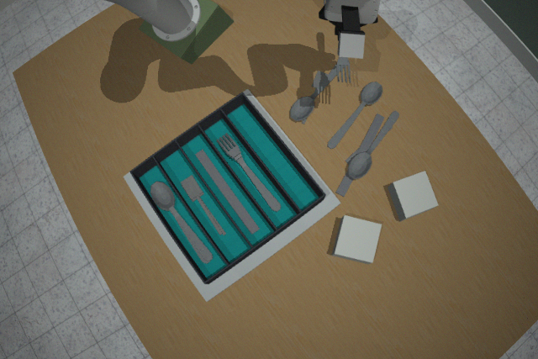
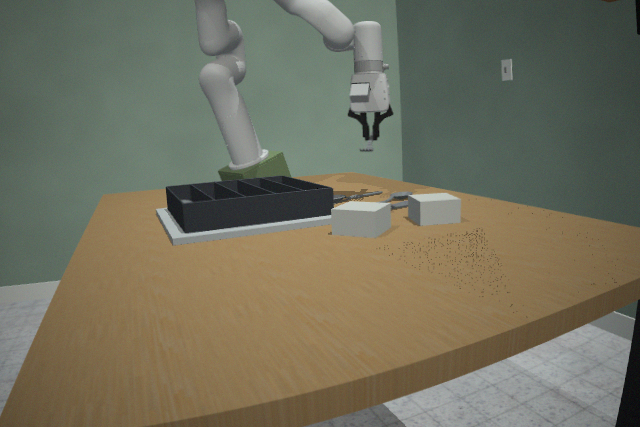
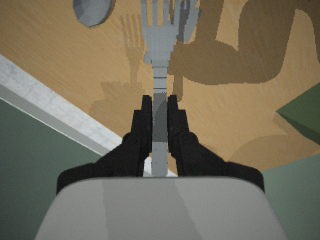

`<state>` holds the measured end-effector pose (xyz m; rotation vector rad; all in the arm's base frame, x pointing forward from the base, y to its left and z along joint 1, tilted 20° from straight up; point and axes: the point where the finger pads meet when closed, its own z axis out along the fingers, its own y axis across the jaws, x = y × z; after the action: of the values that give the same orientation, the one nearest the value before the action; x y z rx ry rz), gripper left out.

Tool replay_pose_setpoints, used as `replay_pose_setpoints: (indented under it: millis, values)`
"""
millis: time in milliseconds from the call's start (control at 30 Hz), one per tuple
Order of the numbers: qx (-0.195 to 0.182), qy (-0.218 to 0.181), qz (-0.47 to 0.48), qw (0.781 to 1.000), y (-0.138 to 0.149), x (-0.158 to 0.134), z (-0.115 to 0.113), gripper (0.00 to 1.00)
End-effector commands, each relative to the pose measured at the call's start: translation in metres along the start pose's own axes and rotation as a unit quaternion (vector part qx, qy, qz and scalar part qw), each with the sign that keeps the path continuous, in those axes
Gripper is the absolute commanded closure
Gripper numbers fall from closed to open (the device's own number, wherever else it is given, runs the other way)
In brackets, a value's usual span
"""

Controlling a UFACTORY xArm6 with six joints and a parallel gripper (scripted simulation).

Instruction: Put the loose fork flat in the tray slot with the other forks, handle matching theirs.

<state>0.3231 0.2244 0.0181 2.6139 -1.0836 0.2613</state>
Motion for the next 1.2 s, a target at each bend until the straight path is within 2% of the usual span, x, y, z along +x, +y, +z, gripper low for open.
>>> replay_pose_setpoints:
  millis: [0, 100, 233, 267, 600, 667, 700, 733, 800, 1167]
  values:
    - [0.002, -0.001, 0.000, 1.000, -0.001, 0.004, -0.002, 0.95]
    - [0.003, -0.002, 0.000, 1.000, 0.000, 0.012, -0.002, 0.95]
    - [0.008, -0.010, -0.001, 1.000, 0.020, 0.089, -0.004, 0.95]
    - [0.009, -0.011, -0.001, 1.000, 0.026, 0.101, -0.004, 0.95]
    - [0.002, 0.000, 0.000, 1.000, 0.131, 0.236, 0.000, 0.95]
    - [0.002, 0.000, 0.000, 1.000, 0.131, 0.236, 0.000, 0.95]
    - [0.002, 0.000, 0.000, 1.000, 0.160, 0.274, 0.000, 0.95]
    - [0.002, 0.000, 0.000, 1.000, 0.166, 0.283, 0.000, 0.95]
    - [0.002, 0.000, 0.000, 1.000, 0.171, 0.290, -0.001, 0.95]
    - [0.002, 0.000, 0.014, 1.000, 0.171, 0.290, -0.001, 0.95]
